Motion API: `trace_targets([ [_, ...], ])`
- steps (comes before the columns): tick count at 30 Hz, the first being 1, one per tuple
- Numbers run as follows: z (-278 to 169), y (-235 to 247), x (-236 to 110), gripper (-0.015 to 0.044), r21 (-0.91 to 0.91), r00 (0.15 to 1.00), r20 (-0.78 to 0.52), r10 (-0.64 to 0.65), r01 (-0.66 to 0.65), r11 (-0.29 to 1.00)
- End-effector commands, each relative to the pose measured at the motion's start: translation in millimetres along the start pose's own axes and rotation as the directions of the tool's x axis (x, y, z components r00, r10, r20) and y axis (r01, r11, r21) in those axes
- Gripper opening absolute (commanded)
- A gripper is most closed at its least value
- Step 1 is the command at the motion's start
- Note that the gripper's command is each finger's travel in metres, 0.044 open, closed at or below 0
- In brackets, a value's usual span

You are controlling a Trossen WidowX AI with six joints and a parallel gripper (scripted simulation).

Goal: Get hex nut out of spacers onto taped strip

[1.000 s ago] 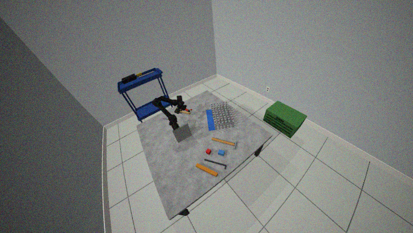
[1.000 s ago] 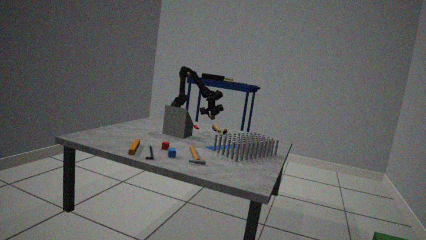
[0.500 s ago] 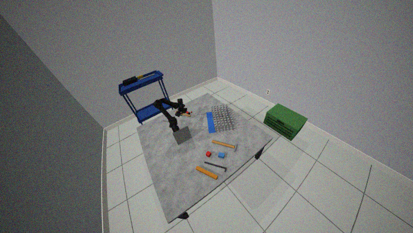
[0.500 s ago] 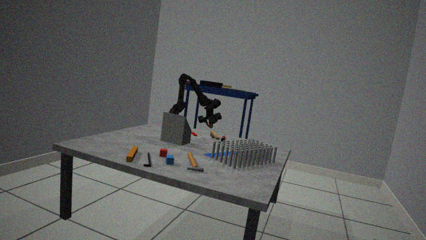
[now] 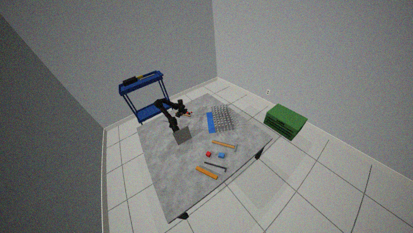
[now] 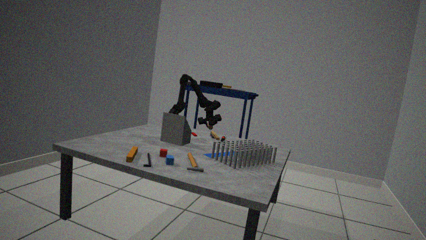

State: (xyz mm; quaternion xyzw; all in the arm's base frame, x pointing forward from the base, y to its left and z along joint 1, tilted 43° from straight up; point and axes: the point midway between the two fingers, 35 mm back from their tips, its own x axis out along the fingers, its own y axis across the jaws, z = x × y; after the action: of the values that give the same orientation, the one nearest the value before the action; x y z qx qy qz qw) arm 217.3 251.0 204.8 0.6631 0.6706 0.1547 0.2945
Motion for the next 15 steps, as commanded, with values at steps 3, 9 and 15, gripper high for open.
trace_targets([
  [3,3.6,-1.4,4.1,0.0,0.009,1.0,0.002,0.001,-0.001,1.0],
  [9,5.8,-2.6,7.6,0.0,0.009,1.0,0.002,0.001,-0.001,1.0],
  [15,7.9,-3.9,11.1,0.0,0.009,1.0,0.002,0.001,-0.001,1.0],
])
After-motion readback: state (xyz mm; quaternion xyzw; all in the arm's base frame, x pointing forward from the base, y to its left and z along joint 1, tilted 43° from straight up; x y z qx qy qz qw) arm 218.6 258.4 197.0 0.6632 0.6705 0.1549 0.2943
